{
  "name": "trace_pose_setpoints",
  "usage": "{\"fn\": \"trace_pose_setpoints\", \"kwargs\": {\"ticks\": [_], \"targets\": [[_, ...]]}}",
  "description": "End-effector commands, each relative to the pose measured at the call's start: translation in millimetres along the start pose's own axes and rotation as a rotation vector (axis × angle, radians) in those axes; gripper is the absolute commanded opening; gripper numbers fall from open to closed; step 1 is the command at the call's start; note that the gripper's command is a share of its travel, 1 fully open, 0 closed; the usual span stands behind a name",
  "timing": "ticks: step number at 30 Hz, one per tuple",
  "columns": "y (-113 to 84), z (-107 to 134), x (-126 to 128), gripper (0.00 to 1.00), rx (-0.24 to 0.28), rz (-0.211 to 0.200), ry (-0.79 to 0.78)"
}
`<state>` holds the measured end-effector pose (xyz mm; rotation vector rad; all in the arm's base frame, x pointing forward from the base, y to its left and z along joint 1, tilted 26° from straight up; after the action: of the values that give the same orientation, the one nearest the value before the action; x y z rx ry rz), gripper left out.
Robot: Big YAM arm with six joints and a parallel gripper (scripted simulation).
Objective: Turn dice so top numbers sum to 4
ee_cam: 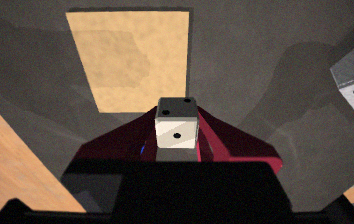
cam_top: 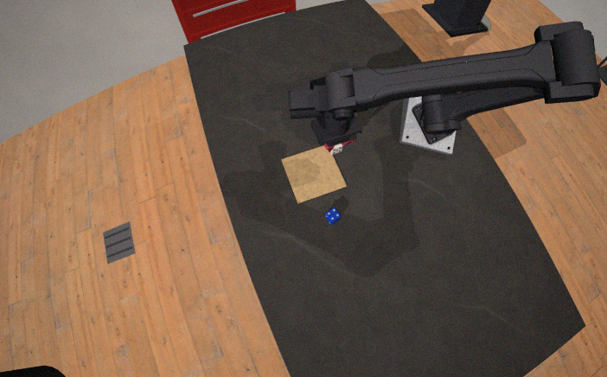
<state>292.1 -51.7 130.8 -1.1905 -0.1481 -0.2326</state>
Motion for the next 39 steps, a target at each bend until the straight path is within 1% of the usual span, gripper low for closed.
{"fn": "trace_pose_setpoints", "kwargs": {"ticks": [1,6,7,8,9,12,14,22,27,31,32,33,35,39], "targets": [[-21.8,0,32,0.26,-0.022,-0.069,-0.033],[-10.8,2,33,0.26,-0.019,-0.062,-0.030],[-5.8,2,30,0.26,-0.017,-0.056,-0.027],[9.0,1,13,0.26,-0.008,-0.022,-0.011],[13.9,1,11,0.26,-0.008,-0.018,-0.009],[26.5,1,11,0.26,-0.008,-0.018,-0.009],[26.5,1,11,0.26,-0.008,-0.018,-0.009],[65.5,1,11,0.26,-0.008,-0.017,-0.009],[84.0,1,11,0.26,-0.007,-0.016,-0.008],[87.8,-1,11,0.26,-0.009,-0.019,-0.001],[80.4,-2,16,0.26,-0.016,-0.050,-0.004],[82.7,1,16,0.26,-0.013,-0.047,-0.011],[90.0,2,13,0.26,-0.008,-0.027,-0.011],[90.3,-3,10,0.26,-0.010,-0.018,0.004]]}}
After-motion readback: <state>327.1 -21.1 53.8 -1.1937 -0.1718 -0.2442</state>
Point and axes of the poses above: the point where the finger pads meet when closed, its own y axis out along the fingers, its own x axis across the jaws, z = x × y, the point moved 2 cm from there along -y, back along the fingers
